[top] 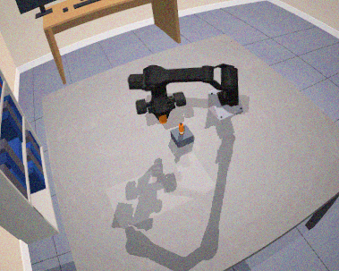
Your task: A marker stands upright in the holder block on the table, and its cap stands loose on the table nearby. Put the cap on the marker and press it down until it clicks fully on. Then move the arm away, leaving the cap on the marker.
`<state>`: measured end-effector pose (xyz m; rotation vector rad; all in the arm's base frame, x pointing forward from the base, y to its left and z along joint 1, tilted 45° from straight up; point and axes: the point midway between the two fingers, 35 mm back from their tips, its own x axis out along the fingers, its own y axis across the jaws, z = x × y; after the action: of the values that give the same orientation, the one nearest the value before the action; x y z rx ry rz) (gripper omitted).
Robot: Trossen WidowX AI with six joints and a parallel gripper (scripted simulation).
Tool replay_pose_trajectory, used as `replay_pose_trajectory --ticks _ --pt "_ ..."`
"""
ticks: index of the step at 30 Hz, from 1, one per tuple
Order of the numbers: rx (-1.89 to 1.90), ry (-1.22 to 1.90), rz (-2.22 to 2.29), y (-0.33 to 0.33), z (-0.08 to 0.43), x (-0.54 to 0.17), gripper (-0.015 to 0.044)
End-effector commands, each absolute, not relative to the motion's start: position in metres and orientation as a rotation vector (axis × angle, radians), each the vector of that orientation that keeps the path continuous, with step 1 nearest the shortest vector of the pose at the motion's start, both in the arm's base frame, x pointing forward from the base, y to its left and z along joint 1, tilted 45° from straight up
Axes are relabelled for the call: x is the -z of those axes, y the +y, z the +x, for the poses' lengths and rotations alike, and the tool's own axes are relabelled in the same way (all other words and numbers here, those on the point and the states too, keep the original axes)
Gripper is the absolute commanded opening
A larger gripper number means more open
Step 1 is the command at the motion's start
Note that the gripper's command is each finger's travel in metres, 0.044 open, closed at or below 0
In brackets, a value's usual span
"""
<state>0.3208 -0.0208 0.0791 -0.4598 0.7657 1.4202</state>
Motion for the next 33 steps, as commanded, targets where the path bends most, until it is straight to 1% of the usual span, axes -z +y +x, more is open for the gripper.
replay_pose_trajectory --ticks 1,20,33 --pt "-1.426 0.772 -0.458 -0.018 0.309 -0.086 0.0" --pt "-1.428 0.774 -0.455 -0.006 0.265 -0.12 0.0" --pt "-1.428 0.773 -0.455 0.001 0.263 -0.115 0.0"
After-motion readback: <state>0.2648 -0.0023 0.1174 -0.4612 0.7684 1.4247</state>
